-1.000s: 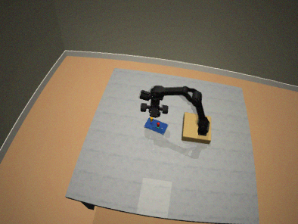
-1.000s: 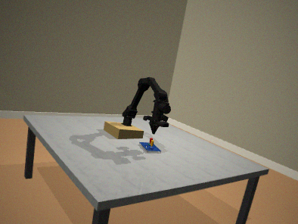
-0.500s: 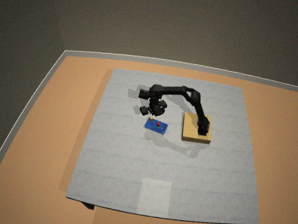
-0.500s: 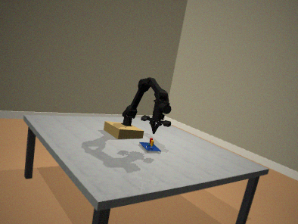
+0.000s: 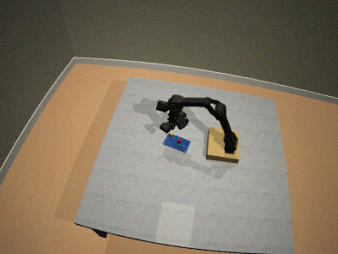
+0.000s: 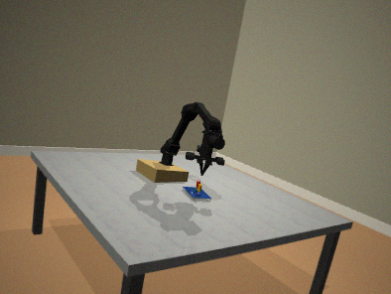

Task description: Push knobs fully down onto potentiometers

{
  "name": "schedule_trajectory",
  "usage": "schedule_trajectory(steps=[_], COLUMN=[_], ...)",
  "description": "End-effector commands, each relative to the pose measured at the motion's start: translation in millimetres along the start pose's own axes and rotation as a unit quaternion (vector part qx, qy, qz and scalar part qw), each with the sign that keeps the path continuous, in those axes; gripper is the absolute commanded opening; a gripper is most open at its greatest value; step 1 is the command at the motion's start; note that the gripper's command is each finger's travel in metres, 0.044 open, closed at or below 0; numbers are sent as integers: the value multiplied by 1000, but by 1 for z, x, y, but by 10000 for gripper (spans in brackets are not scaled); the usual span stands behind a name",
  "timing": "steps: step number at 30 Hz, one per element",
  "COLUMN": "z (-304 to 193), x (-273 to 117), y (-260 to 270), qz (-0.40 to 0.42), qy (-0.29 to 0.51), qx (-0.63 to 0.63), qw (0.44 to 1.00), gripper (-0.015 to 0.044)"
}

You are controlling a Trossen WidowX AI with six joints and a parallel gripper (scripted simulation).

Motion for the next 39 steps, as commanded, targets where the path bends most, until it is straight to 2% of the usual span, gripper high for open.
schedule_trajectory(steps=[1, 28, 39], z=[-2, -2, -2], x=[10, 41, 41], y=[-1, -1, -1], qz=[-2, -2, -2], qy=[0, -1, -1], qx=[-10, -10, -10], qw=[1000, 1000, 1000], gripper=[0, 0, 0])
Point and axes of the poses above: the point midway between the two fingers, 35 mm back from their tips, its own x axis out along the fingers, its own y axis across the jaws, z = x × y, the point moved 1 cm from there along -x, back along the fingers, and after that the axes turned 9 degrees about -x, right-handed, at the moved point
